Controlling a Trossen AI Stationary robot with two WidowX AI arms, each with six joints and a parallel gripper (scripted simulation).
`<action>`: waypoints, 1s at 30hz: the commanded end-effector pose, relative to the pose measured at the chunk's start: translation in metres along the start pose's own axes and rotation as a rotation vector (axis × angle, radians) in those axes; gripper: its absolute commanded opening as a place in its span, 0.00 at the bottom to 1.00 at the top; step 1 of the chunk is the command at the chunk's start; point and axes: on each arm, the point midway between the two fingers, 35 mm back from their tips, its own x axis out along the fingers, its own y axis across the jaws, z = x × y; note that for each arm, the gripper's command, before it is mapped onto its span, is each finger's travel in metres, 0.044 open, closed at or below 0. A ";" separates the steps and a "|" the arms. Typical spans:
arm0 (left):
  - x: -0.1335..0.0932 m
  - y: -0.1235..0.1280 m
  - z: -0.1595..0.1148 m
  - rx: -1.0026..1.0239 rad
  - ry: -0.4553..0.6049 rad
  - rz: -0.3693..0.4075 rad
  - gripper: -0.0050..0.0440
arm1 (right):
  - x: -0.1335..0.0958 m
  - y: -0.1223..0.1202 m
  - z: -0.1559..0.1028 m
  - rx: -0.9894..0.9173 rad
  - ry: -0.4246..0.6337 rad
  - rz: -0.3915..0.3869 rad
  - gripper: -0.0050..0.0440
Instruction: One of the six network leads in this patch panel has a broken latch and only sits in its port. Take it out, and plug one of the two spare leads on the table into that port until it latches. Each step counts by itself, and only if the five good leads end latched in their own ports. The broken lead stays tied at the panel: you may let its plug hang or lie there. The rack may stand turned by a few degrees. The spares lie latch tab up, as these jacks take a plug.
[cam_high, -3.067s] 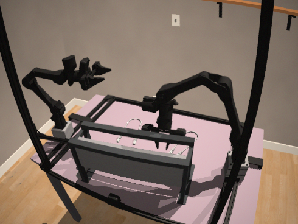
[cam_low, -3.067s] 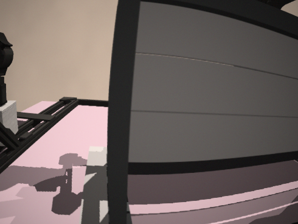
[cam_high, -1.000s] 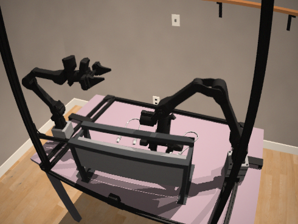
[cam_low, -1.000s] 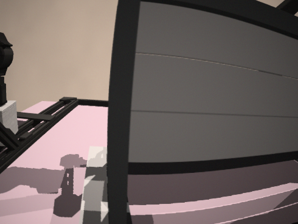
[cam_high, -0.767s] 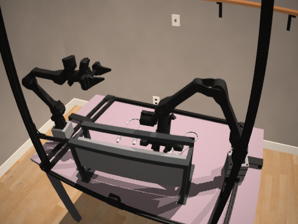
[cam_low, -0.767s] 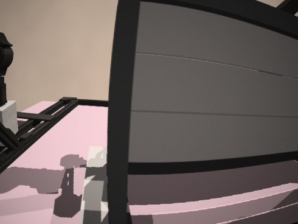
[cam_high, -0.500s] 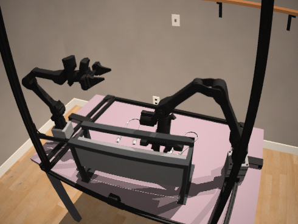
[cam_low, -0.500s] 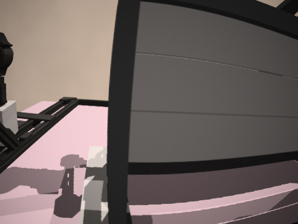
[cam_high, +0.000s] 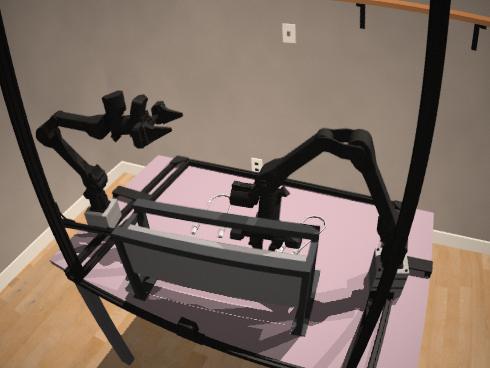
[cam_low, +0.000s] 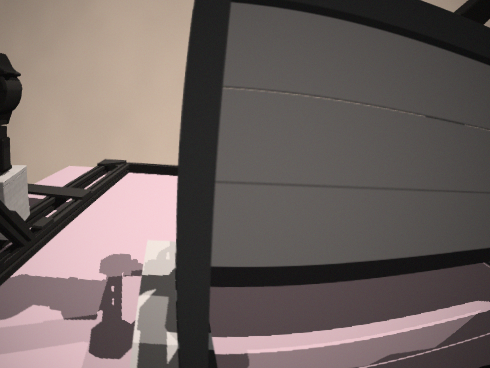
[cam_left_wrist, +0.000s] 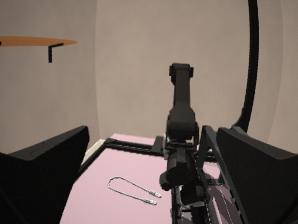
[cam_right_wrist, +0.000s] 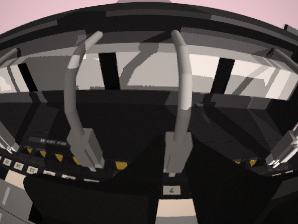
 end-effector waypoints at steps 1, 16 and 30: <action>0.000 0.000 0.000 0.000 0.000 0.000 1.00 | 0.000 0.000 0.000 0.000 0.000 0.001 0.10; 0.000 0.000 0.000 0.000 0.000 0.000 1.00 | 0.000 0.000 0.000 0.000 0.000 0.000 0.21; 0.000 0.000 0.000 0.000 0.000 0.000 1.00 | 0.000 0.000 0.000 0.000 0.000 0.000 0.21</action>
